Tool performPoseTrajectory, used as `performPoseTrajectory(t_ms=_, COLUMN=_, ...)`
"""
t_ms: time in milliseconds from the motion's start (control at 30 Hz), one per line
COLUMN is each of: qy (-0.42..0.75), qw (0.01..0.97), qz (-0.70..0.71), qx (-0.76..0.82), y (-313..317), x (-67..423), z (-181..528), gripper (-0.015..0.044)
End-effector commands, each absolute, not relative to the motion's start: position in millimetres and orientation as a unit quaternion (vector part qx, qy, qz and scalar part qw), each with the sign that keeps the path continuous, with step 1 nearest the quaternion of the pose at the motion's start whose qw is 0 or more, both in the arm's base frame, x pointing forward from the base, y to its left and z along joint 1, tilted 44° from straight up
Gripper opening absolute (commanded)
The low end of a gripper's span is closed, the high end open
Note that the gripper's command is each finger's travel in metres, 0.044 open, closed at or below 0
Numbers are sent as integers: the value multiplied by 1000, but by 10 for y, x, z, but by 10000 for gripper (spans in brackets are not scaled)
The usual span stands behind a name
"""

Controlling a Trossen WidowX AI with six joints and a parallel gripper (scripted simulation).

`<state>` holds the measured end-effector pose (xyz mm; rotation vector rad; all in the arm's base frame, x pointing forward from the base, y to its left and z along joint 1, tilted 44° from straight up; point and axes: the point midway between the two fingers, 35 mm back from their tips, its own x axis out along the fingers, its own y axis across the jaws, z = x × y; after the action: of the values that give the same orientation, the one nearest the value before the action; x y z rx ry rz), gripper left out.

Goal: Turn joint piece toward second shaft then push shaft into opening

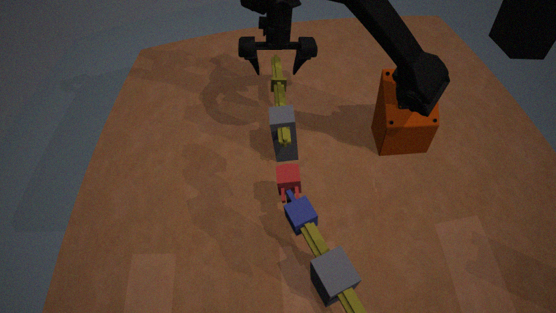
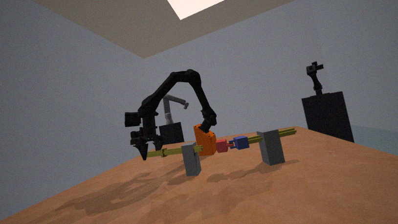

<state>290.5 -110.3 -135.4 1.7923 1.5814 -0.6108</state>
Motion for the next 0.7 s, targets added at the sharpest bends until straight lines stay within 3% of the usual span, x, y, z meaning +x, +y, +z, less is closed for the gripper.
performPoseTrajectory(t_ms=0, qy=604, qw=328, qz=-233, qx=688, y=-1054, x=2908, z=-1394, gripper=440)
performPoseTrajectory(t_ms=267, qy=604, qw=327, qz=-233, qx=688, y=-981, x=2922, z=-1465, gripper=440)
performPoseTrajectory(t_ms=667, qy=604, qw=327, qz=-233, qx=688, y=-981, x=2922, z=-1465, gripper=125)
